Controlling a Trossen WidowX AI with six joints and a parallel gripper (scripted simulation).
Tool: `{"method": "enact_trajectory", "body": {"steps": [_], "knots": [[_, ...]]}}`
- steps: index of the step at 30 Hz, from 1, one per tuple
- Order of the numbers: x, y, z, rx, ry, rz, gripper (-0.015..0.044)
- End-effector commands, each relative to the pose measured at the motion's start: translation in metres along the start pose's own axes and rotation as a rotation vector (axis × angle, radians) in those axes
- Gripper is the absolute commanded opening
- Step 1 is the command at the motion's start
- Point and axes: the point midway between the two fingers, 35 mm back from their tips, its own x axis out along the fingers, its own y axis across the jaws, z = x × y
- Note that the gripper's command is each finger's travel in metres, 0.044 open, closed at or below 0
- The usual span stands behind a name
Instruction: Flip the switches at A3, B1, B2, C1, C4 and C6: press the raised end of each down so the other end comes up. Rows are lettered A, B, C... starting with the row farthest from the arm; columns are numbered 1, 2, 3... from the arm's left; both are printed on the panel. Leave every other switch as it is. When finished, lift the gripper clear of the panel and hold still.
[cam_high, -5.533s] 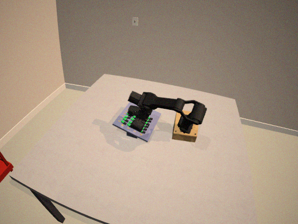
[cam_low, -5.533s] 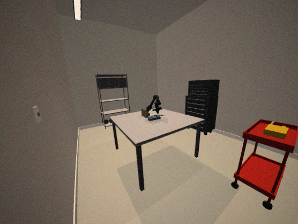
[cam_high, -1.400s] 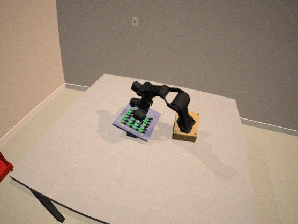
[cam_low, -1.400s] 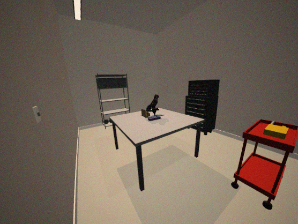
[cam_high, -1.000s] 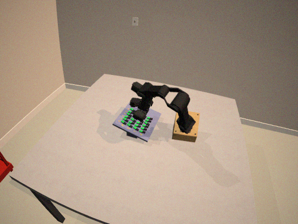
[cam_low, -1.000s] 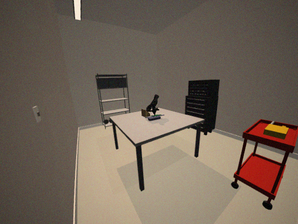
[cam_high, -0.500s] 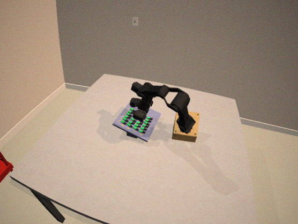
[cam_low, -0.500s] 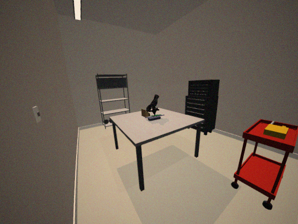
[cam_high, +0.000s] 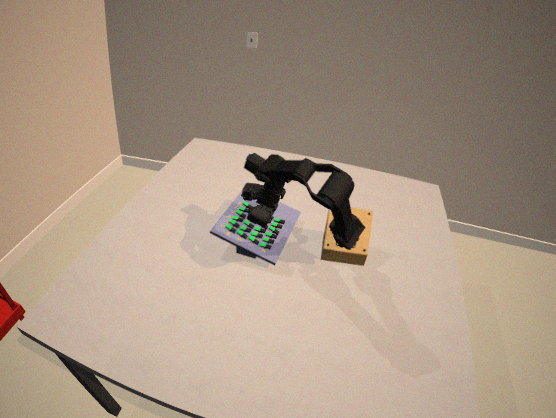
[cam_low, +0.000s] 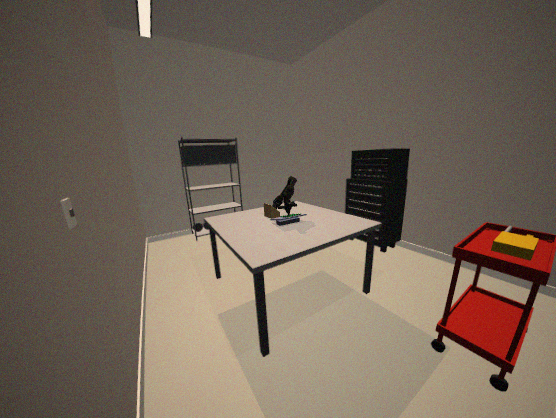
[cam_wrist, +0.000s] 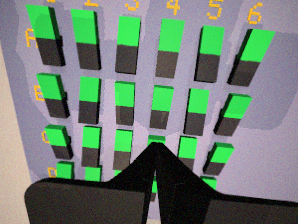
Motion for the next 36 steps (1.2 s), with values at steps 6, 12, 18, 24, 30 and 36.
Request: {"method": "enact_trajectory", "body": {"steps": [6,12,18,24,30,36], "knots": [[0.002,0.0,0.0,0.005,-0.001,0.003,0.0],[0.002,0.0,0.0,0.005,-0.002,0.004,0.0],[0.003,0.0,0.0,0.005,-0.002,0.004,0.0],[0.001,0.0,0.0,0.0,-0.001,0.0,0.0],[-0.061,-0.001,-0.002,0.006,-0.026,0.0,0.0],[-0.061,-0.009,-0.002,0.006,-0.026,-0.001,0.0]]}}
